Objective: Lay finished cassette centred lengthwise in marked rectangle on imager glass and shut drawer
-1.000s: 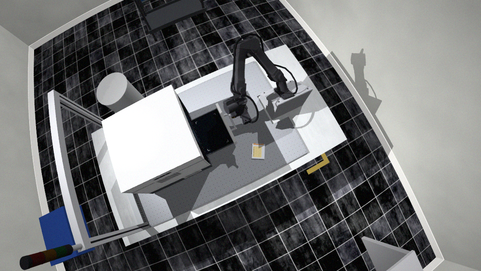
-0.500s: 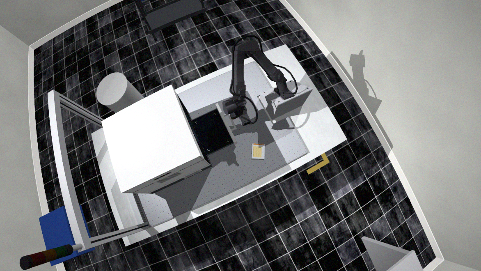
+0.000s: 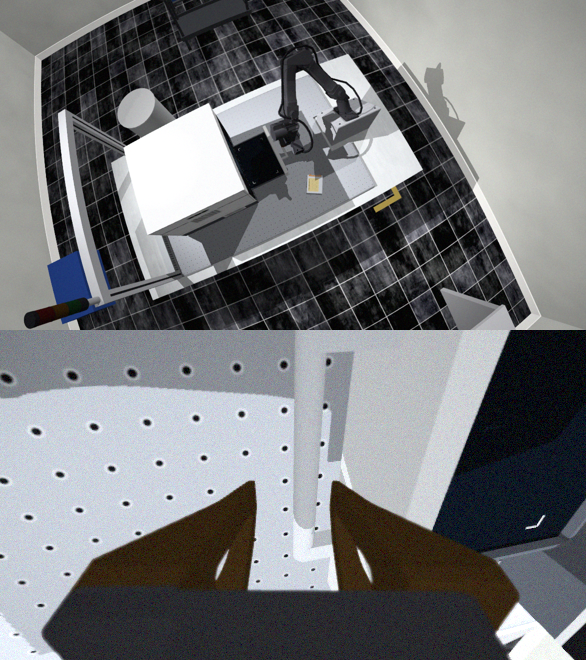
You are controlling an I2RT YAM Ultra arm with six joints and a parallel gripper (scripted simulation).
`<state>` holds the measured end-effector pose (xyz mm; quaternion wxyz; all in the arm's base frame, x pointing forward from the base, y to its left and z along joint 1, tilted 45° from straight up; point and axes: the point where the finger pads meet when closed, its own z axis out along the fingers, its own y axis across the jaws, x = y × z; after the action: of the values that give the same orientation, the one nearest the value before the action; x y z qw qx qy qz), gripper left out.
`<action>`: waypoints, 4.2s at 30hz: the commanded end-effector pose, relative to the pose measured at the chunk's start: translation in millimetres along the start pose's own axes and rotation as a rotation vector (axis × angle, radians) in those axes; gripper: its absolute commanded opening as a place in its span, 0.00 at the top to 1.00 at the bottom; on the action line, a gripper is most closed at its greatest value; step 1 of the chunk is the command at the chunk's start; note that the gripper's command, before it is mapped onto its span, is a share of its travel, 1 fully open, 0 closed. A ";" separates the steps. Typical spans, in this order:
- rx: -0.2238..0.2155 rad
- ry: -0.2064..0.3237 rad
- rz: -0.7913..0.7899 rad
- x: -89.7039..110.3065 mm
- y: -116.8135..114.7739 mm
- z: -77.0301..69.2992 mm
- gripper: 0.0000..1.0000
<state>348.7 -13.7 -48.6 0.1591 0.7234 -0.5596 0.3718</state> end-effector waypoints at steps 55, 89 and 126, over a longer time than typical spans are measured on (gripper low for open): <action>0.014 -0.022 -0.023 -6.6 0.8 23.0 1.00; 0.003 -0.017 -0.008 -5.1 2.9 19.3 1.00; 0.003 -0.015 -0.009 -3.9 10.3 17.1 1.00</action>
<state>359.4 -29.5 -67.4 0.1475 0.7211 -0.5622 0.3771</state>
